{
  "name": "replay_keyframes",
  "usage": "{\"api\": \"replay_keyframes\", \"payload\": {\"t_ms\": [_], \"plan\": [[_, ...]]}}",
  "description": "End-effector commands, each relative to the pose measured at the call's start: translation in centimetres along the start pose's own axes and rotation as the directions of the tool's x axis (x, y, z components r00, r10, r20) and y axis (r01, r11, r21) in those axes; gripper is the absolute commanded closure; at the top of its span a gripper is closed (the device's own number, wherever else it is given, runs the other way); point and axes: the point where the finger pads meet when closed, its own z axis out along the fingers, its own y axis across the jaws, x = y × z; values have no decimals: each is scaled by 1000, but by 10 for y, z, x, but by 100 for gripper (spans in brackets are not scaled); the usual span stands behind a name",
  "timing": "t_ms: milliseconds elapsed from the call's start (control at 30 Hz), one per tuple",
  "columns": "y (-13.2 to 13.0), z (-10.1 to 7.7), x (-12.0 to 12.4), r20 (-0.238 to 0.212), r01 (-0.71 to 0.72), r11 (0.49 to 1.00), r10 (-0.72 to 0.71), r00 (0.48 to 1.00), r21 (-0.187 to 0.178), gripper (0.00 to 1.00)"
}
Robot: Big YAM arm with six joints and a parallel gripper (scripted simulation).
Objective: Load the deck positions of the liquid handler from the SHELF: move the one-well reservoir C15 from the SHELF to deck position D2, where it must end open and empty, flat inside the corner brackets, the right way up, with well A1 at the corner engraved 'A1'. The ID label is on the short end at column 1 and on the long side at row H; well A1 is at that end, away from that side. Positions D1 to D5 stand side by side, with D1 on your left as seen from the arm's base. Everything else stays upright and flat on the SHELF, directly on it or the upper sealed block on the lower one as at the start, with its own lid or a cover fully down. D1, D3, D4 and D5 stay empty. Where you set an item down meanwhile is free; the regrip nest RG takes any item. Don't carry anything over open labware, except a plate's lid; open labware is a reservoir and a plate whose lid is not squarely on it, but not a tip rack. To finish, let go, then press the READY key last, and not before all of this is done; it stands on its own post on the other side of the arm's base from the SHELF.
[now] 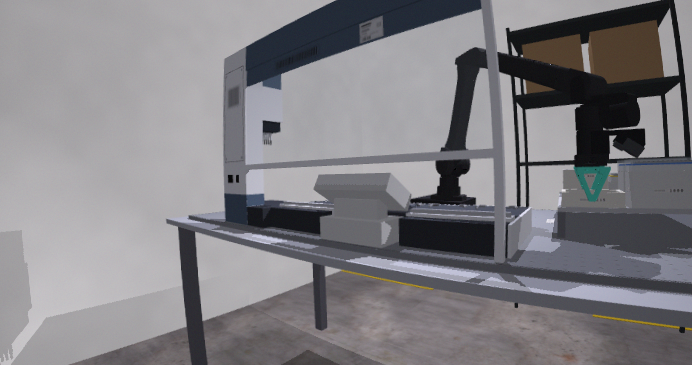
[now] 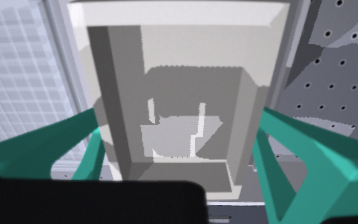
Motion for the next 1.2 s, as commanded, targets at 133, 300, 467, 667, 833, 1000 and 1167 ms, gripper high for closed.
{"api": "replay_keyframes", "payload": {"t_ms": [133, 300, 467, 667, 833, 1000, 1167], "plan": [[-11, -59, -27, 86, -7, 998, 1, 996, 63, 100], [-11, -68, -26, 86, -8, 998, 2, 996, 63, 100], [-11, -77, -25, 87, -9, 998, 3, 996, 63, 100], [-11, -85, -24, 87, -10, 998, 4, 996, 64, 100], [-11, -92, -23, 87, -11, 998, 5, 996, 64, 100], [-11, -101, -22, 88, -12, 998, 6, 996, 64, 100], [-11, -109, -21, 88, -13, 998, 7, 996, 64, 100]]}}
